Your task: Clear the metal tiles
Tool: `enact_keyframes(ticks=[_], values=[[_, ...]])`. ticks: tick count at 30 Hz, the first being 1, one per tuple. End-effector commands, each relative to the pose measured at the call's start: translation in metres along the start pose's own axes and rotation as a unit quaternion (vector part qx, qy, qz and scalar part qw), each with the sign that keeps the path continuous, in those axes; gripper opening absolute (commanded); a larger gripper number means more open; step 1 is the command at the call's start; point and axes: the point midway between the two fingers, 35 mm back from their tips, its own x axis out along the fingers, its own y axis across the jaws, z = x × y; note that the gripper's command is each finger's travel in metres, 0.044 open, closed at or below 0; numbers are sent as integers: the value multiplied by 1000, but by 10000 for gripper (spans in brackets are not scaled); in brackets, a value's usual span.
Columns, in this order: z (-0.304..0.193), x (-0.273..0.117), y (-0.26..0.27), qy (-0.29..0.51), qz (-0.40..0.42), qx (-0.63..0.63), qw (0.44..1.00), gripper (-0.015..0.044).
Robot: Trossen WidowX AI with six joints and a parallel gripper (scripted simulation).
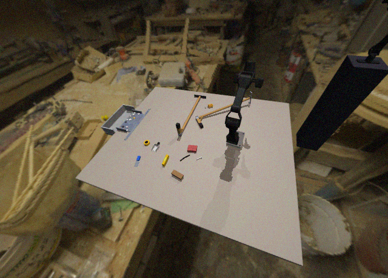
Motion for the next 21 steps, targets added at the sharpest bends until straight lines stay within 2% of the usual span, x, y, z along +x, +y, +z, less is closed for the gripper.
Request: enact_keyframes(ticks=[1,21], values=[[-6,9,3,12,4,-19,1000,440],[-3,7,2,12,4,-19,1000,440]])
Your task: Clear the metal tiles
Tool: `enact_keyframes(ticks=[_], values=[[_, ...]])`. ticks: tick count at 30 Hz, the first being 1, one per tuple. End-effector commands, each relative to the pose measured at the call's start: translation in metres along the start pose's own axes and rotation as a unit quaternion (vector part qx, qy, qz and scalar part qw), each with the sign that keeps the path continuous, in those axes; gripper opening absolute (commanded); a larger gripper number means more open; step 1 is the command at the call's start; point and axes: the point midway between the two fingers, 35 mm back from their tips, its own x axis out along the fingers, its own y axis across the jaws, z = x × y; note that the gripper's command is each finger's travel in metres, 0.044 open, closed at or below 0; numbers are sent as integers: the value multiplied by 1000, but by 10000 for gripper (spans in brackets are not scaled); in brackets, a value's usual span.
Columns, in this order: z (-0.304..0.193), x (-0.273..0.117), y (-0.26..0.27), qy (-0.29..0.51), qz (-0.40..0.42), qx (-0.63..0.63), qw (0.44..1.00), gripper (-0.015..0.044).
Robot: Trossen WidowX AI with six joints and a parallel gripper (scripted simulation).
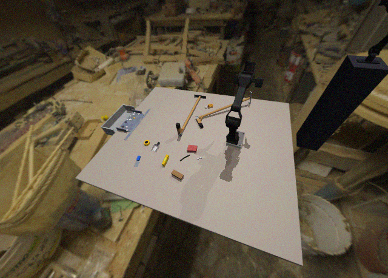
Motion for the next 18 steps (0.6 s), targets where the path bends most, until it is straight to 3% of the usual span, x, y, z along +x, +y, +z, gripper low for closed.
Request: enact_keyframes(ticks=[1,13,18], values=[[0,0,0,2,1,-2,1000,440],[0,0,0,1,1,0,1000,440],[8,-18,-10,-25,-5,45,999,440]])
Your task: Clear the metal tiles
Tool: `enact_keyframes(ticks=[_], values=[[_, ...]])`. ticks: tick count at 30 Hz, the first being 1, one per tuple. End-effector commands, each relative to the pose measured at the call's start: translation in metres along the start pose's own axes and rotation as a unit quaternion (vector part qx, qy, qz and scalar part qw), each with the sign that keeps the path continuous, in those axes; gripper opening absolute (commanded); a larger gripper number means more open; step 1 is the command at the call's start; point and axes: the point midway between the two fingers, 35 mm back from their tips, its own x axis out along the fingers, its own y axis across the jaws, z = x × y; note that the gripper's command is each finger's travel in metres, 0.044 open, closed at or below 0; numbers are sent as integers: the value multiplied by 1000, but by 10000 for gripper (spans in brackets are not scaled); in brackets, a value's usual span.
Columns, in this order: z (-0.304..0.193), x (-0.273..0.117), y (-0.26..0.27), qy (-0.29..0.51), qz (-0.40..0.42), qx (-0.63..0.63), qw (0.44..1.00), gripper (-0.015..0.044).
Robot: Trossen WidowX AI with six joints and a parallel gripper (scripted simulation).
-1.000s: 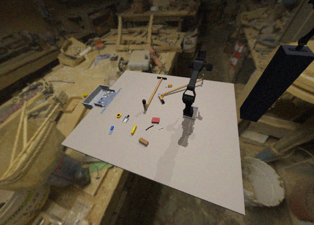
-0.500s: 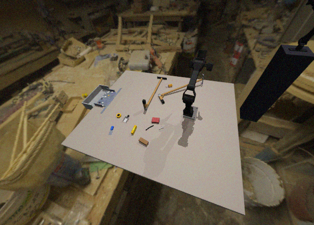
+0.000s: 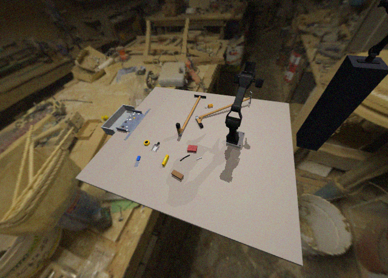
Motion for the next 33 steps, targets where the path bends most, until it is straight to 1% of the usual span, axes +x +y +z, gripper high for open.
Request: enact_keyframes(ticks=[1,8,17,25,33], values=[[10,-21,-10,-29,-6,45,999,440],[25,-62,-31,-86,-14,143,986,440],[34,-109,-54,-146,-16,258,955,440],[36,-149,-75,-192,-12,362,912,440],[33,-189,-93,-234,-2,461,856,440]])
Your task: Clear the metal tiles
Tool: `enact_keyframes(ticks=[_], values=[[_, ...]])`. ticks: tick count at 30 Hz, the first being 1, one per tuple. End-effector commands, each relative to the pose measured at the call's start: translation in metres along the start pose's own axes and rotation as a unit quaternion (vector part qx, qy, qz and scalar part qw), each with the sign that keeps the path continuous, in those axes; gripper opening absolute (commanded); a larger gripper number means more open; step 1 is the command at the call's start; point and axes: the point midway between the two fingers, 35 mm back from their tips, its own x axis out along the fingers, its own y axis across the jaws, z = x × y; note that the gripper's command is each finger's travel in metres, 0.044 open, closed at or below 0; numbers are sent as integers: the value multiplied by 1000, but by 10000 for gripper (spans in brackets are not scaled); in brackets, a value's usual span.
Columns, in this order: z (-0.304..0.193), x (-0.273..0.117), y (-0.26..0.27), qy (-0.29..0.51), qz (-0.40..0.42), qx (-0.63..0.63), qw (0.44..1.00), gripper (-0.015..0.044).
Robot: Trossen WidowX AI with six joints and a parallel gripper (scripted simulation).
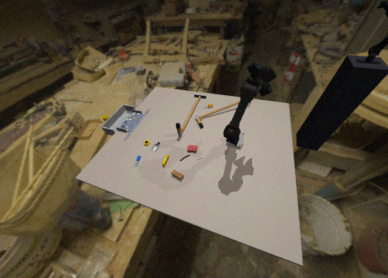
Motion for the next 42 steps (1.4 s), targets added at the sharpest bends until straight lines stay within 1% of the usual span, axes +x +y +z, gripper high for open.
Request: enact_keyframes(ticks=[1,11,21,31,42], values=[[17,-24,-5,-30,6,68,997,440],[45,-69,-18,-84,24,208,974,440],[68,-117,-35,-133,54,342,929,440],[83,-167,-54,-177,93,466,862,440],[92,-224,-77,-215,147,588,766,440]])
